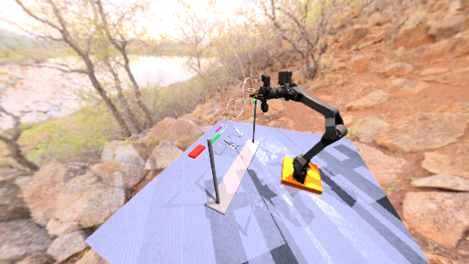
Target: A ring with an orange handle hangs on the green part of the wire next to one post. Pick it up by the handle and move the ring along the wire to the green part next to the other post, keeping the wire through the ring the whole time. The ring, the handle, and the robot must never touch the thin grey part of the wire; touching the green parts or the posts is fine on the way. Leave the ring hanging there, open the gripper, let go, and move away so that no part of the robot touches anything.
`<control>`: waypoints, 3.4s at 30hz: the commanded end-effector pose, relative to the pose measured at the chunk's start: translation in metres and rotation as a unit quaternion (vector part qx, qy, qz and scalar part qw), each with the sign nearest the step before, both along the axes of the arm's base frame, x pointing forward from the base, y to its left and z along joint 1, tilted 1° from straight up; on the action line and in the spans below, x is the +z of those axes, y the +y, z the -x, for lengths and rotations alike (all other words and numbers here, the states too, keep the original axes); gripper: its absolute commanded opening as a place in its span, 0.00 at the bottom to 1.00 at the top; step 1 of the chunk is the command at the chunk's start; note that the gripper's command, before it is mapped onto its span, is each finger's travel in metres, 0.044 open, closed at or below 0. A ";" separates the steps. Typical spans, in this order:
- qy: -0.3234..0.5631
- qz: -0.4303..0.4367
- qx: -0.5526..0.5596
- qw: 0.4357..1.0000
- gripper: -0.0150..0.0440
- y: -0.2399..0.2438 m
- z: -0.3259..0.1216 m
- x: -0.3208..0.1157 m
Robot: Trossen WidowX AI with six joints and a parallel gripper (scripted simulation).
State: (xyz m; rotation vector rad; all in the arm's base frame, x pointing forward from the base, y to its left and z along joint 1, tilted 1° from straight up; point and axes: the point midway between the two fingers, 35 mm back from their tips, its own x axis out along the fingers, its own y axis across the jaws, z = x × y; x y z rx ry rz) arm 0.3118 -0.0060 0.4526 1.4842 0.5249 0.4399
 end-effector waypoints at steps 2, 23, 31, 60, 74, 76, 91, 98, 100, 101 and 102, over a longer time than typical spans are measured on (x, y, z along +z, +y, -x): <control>-0.005 0.036 -0.001 0.999 0.00 0.000 0.000 0.000; -0.012 0.185 -0.002 0.983 0.00 -0.003 0.000 -0.011; -0.014 0.241 -0.003 0.970 0.00 -0.005 -0.001 -0.015; -0.022 0.441 -0.012 0.897 0.00 -0.015 -0.001 -0.027; -0.027 0.529 -0.017 0.848 0.00 -0.021 -0.002 -0.032; -0.028 0.541 -0.018 0.840 0.00 -0.022 -0.002 -0.032; -0.035 0.627 -0.022 0.778 0.00 -0.030 -0.003 -0.035; -0.039 0.664 -0.024 0.746 0.00 -0.033 -0.003 -0.036; -0.041 0.674 -0.024 0.737 0.00 -0.034 -0.003 -0.036; -0.041 0.679 -0.025 0.732 0.00 -0.035 -0.003 -0.036; -0.042 0.685 -0.025 0.727 0.00 -0.036 -0.003 -0.036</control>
